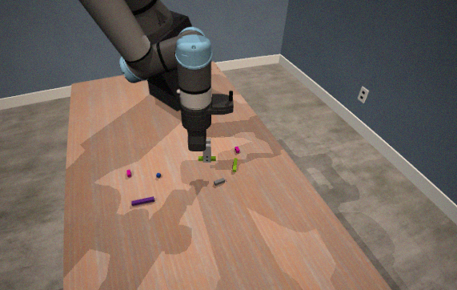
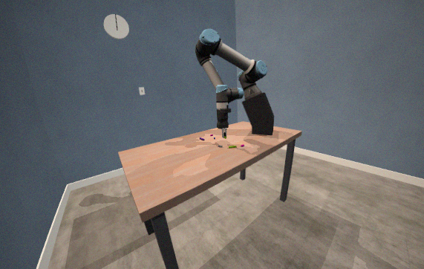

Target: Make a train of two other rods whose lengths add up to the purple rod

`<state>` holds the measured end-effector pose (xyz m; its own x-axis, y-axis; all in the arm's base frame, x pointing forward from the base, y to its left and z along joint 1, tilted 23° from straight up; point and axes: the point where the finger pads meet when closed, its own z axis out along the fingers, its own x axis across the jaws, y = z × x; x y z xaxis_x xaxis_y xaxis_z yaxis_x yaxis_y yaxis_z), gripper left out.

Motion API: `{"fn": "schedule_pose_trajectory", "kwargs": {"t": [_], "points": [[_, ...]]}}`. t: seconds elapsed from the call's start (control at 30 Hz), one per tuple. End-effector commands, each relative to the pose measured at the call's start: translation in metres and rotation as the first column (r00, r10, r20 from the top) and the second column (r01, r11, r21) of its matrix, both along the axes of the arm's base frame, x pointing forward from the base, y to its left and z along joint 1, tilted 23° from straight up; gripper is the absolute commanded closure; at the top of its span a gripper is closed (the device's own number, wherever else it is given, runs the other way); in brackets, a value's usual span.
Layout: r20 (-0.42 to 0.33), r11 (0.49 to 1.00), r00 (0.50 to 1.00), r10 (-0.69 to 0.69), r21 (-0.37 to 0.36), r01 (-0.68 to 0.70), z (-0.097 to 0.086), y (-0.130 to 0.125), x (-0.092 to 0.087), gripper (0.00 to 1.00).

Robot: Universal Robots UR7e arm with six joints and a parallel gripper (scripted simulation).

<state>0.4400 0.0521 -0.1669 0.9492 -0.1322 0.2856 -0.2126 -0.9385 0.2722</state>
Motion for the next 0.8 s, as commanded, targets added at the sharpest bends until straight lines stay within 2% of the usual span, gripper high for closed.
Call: {"fn": "schedule_pose_trajectory", "kwargs": {"t": [0.0, 0.37, 0.77], "points": [[-0.008, 1.0, 1.0, -0.001, -0.001, 0.001, 0.028, 0.01, -0.009, 0.76], [-0.008, 1.0, 1.0, -0.001, -0.001, 0.001, 0.047, 0.017, -0.014, 0.76], [-0.006, 1.0, 1.0, -0.002, 0.0, 0.002, 0.049, 0.017, -0.014, 0.76]]}}
